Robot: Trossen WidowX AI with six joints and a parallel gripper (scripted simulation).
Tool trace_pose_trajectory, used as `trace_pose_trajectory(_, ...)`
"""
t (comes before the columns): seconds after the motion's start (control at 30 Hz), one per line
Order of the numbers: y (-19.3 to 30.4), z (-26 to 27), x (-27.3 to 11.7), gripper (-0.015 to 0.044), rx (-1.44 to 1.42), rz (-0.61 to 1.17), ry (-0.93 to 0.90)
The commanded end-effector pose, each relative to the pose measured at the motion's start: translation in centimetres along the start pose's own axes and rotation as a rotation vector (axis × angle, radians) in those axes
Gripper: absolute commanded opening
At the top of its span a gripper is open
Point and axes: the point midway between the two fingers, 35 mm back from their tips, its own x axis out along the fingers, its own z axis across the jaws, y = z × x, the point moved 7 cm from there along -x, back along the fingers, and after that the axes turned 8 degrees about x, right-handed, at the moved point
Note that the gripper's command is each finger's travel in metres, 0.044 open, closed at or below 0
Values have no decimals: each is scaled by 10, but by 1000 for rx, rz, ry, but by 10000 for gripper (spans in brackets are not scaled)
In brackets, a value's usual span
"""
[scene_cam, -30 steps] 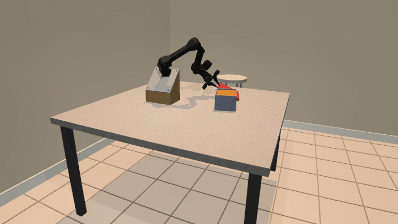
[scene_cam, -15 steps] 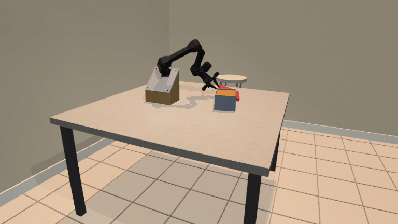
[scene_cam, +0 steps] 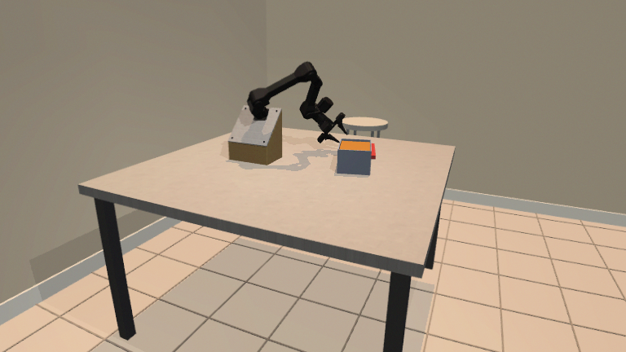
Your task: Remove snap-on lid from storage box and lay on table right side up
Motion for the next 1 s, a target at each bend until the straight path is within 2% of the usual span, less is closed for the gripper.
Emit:
trace_pose_trajectory(0.0, 0, -3, -4, 354, 3, -3, 2)
trace_pose_trajectory(0.1, -1, -7, -8, 433, 3, -2, 2)
trace_pose_trajectory(0.13, -1, -8, -10, 440, 3, -2, 2)
trace_pose_trajectory(0.97, -4, -41, -49, 440, 3, 1, 5)
